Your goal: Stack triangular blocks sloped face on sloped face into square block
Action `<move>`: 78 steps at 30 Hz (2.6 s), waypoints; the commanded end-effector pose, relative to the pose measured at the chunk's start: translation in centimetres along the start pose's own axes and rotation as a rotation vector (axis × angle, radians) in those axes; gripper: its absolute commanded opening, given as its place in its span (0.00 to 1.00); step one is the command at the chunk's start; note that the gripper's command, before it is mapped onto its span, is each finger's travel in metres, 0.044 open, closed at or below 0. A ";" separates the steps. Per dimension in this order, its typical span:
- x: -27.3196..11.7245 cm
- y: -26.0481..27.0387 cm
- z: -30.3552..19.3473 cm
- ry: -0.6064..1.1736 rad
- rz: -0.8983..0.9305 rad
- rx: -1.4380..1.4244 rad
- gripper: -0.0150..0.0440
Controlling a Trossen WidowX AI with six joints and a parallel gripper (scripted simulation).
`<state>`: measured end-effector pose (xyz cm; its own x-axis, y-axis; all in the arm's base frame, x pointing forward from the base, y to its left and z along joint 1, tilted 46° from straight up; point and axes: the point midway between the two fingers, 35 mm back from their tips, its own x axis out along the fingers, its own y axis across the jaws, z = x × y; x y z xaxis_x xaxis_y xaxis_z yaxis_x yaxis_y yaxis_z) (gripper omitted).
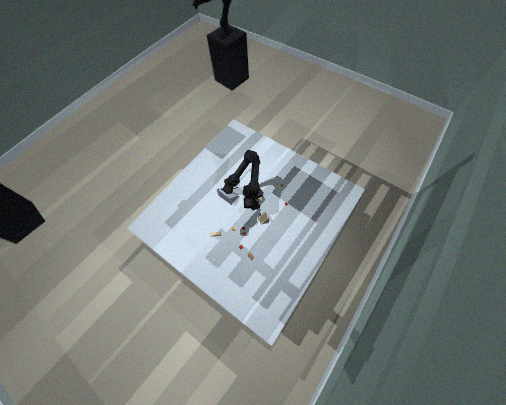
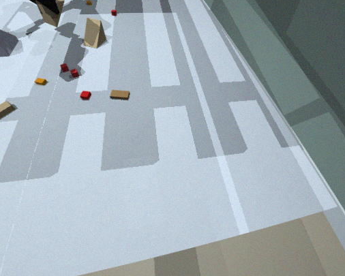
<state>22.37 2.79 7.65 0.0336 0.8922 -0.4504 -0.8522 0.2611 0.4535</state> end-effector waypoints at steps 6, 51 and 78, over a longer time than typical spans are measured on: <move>-0.1 0.1 -0.1 -0.064 -0.044 -0.146 0.25; -9.8 -12.5 -0.9 -0.054 -0.118 -0.085 0.25; -2.3 -13.6 -0.5 -0.062 -0.049 -0.154 0.25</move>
<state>33.62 -3.46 2.35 0.1013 0.8988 -0.4266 -0.9200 0.2478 0.3035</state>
